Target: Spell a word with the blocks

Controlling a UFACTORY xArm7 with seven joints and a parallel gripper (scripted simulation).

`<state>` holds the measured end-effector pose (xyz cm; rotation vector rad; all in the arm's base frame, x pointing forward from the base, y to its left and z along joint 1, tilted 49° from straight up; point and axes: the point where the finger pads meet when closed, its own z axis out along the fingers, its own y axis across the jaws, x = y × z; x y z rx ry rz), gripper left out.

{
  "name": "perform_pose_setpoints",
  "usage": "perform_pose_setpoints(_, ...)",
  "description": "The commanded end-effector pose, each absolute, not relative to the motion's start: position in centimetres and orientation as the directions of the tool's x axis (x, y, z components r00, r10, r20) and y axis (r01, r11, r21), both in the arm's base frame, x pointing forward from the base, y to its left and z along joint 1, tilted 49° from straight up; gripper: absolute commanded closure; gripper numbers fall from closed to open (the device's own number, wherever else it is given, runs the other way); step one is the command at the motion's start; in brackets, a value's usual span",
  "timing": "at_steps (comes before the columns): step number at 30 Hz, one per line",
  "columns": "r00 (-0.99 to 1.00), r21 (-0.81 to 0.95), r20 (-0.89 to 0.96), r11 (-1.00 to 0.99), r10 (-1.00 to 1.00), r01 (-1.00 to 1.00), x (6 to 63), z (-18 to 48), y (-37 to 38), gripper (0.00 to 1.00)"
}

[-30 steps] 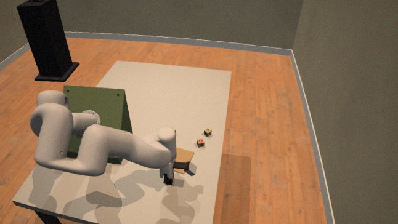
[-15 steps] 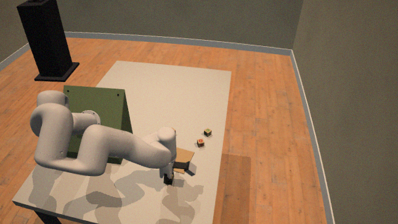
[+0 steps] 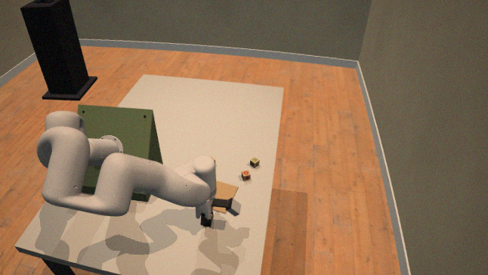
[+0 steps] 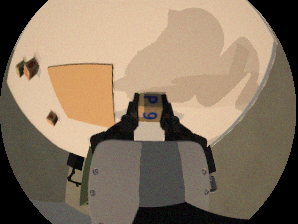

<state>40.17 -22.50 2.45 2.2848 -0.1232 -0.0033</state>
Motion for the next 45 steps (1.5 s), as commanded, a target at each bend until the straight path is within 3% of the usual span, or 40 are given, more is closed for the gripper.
perform_pose_setpoints(1, 0.995, 0.752, 0.040, -0.654, -0.087, -0.088, 40.3, 2.5, -22.3, 0.65)
perform_pose_setpoints(7, 0.995, 0.752, 0.040, -0.654, -0.087, -0.088, 40.3, 2.5, -22.3, 0.61)
perform_pose_setpoints(11, 0.995, 0.752, 0.040, -0.654, -0.087, -0.088, 40.3, 2.5, -22.3, 0.53)
perform_pose_setpoints(27, 0.995, 0.752, 0.040, -0.654, -0.087, -0.088, 40.3, 2.8, -22.0, 0.53)
perform_pose_setpoints(45, 0.995, 0.752, 0.040, -0.654, -0.087, -0.088, 40.6, 7.7, -16.4, 0.53)
